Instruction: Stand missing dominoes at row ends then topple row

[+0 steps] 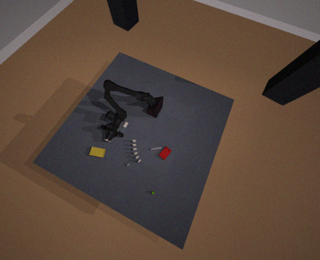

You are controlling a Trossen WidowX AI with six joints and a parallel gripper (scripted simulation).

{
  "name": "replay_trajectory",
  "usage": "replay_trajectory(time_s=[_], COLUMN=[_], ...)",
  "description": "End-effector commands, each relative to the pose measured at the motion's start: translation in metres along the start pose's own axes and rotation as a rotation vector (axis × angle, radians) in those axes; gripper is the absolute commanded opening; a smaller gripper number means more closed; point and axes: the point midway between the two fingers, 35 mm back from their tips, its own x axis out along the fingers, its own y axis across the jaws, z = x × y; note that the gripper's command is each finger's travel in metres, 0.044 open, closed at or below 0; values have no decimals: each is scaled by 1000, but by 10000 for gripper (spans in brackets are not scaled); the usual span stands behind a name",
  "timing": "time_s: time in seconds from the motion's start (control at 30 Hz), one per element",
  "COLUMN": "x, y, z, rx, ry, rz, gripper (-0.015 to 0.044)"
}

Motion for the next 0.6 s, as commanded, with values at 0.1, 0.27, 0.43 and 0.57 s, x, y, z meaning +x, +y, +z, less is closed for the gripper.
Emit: replay_trajectory(time_s=[0.1, 0.27, 0.43, 0.57], x=[-2, -2, -2, -2], y=[4, 4, 4, 4], z=[-18, -18, -18, -18], rx=[-1, -1, -1, -1], ry=[1, 1, 1, 1], rz=[8, 8, 8, 8], gripper=[107, 107, 107, 212])
